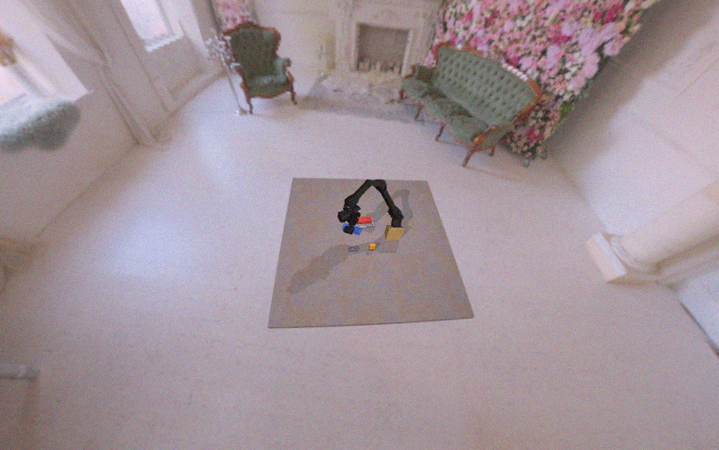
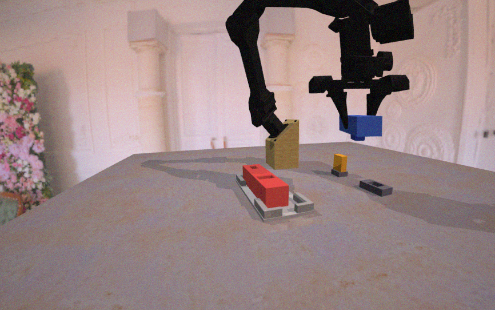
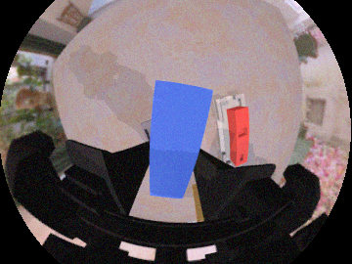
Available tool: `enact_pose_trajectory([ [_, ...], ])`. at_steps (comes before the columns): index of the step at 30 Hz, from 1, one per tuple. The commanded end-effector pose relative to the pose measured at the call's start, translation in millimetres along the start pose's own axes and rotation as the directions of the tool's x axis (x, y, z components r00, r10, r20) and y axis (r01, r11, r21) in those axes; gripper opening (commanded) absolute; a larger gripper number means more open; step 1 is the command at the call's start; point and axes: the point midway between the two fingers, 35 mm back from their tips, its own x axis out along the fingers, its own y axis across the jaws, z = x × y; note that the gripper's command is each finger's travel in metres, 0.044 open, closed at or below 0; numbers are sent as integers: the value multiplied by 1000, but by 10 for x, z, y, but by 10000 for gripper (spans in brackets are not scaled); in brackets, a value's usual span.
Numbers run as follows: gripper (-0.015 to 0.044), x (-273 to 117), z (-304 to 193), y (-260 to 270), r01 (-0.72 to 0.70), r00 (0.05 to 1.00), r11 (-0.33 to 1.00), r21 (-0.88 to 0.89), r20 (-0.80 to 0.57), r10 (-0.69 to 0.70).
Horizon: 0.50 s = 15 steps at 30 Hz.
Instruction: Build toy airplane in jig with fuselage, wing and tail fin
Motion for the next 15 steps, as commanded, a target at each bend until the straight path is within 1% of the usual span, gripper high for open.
enact_pose_trajectory([
  [1, 0, 28, 29, -122, 5, 1000, 998, 66, 0, -5],
  [15, 0, 106, 150, -568, 1, 1000, 946, 323, -5, 1],
])
